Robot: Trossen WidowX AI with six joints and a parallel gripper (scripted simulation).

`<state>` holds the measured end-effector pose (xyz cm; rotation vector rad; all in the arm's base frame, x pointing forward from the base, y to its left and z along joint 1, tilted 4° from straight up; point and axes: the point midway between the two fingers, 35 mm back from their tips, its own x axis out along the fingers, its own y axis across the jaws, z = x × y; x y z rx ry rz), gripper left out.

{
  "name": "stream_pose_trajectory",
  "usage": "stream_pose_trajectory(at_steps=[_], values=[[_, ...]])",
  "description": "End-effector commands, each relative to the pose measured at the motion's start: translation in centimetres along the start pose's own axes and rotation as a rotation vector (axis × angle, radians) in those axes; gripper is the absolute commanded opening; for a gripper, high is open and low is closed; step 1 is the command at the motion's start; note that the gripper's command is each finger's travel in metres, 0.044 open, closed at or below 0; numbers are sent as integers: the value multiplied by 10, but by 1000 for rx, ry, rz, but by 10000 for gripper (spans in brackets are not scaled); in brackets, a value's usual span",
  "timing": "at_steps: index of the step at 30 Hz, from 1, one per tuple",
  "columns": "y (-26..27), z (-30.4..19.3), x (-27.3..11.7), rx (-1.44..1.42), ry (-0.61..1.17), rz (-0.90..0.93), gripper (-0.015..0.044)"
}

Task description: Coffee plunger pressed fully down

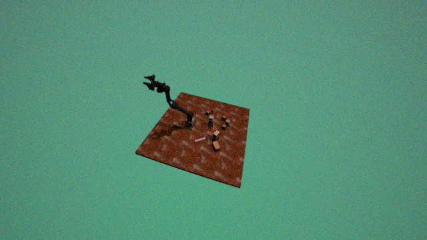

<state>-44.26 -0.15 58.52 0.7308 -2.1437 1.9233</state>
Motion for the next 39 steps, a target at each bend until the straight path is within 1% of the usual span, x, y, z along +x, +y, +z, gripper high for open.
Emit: stream_pose_trajectory(at_steps=[1,2,5,9,13,17,23,28,33,39], values=[[-3,1,-1,-7,-1,-8,426],[-8,2,-2,-20,-2,-25,440],[-34,8,-10,-93,2,-112,440],[-88,24,-33,-240,16,-302,440],[-142,41,-68,-383,51,-506,440],[-185,56,-108,-489,97,-693,440],[-241,80,-186,-659,220,-987,440],[-274,97,-262,-771,376,-1231,440],[-289,109,-345,-847,573,-1464,440],[-286,117,-434,-864,819,-1684,440]])
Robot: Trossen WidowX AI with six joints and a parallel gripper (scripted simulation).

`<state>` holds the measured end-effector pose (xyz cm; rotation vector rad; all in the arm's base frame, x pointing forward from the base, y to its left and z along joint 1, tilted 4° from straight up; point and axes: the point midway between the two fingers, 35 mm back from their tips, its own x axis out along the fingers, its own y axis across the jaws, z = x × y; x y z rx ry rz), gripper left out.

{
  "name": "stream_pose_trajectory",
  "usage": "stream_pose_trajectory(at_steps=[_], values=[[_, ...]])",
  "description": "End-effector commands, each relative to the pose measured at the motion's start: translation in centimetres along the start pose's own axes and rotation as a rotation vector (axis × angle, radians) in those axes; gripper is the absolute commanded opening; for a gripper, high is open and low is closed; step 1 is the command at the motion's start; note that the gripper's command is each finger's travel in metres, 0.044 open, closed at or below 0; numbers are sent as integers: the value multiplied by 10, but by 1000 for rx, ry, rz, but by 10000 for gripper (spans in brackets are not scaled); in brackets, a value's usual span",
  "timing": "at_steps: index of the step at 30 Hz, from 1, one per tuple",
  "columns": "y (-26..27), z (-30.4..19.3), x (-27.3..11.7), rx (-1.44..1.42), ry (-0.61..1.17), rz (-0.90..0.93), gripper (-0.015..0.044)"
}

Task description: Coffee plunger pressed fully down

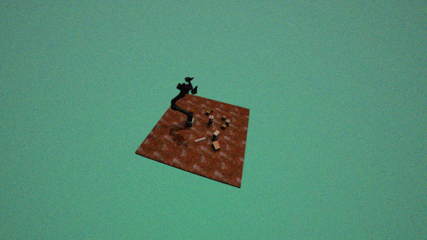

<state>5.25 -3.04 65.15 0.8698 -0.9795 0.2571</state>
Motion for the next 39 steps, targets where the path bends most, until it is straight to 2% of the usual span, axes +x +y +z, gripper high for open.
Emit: stream_pose_trajectory(at_steps=[1,6,11,18,24,35,39], values=[[-36,-45,0,-112,150,-91,440],[-90,-110,-17,-279,397,-207,440],[-140,-171,-52,-443,671,-284,440],[-200,-240,-127,-655,1086,-320,440],[-238,-276,-206,-810,1451,-286,440],[-274,-291,-257,-827,1490,-283,440],[-276,-290,-261,-828,1489,-287,440]])
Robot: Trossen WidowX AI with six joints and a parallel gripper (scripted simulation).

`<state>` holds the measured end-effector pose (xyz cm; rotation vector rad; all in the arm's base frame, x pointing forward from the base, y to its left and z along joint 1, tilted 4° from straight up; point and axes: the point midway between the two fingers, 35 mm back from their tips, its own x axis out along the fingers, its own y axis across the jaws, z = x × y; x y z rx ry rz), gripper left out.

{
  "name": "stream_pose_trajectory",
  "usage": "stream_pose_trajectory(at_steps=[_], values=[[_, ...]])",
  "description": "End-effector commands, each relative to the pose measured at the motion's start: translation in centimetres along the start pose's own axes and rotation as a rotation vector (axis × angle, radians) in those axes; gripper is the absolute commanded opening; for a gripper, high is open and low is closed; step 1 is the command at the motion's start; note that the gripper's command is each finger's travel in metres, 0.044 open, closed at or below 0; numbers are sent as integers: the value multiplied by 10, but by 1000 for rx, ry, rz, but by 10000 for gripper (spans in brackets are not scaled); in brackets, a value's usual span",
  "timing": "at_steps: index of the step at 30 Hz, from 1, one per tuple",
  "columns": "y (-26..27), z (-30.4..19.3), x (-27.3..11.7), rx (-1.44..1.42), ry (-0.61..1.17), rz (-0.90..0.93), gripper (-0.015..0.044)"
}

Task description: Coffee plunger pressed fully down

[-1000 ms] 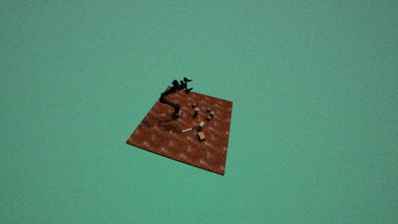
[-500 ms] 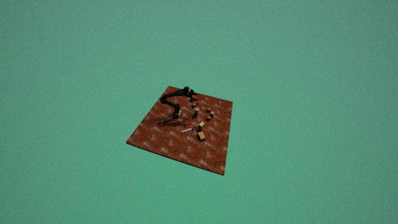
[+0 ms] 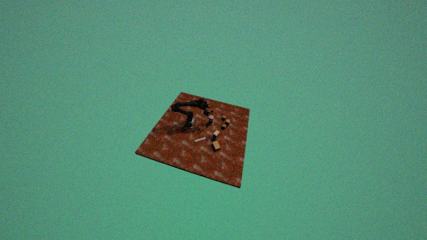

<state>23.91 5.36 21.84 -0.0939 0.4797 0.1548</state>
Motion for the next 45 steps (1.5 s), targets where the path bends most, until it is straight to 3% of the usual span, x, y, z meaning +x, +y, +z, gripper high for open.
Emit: stream_pose_trajectory(at_steps=[1,30,42,45], values=[[0,1,-1,1,-21,0,440],[-1,1,39,1,-25,-1,440],[-1,1,39,1,-25,-1,125],[-1,1,39,1,-25,-1,116]])
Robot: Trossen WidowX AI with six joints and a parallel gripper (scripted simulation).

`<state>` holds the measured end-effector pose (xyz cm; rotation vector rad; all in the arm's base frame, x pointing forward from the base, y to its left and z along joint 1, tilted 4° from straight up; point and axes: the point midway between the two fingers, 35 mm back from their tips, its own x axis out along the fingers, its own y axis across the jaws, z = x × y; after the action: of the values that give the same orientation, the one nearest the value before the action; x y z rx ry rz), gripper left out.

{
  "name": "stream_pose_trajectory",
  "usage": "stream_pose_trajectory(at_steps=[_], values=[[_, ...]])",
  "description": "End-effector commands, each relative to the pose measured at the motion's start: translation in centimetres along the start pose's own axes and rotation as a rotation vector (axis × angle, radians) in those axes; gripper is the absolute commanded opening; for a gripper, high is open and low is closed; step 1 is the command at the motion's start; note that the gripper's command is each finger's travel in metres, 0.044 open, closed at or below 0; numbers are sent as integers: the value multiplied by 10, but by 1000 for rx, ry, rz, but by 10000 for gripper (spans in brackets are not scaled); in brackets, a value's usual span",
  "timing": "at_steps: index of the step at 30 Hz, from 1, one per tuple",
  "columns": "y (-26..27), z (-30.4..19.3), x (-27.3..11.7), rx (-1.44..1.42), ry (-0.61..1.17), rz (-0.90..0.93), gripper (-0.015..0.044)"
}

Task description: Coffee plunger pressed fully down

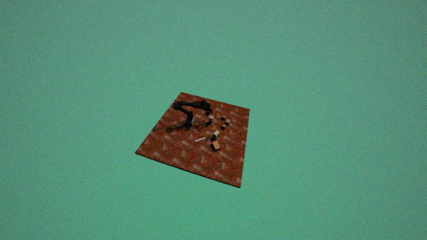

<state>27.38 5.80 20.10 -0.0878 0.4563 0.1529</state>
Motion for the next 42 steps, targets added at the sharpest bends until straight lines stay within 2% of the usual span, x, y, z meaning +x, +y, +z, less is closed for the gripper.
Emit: stream_pose_trajectory(at_steps=[1,42], values=[[0,0,0,-3,-1,1,116],[1,-41,37,-4,-2,1,116]])
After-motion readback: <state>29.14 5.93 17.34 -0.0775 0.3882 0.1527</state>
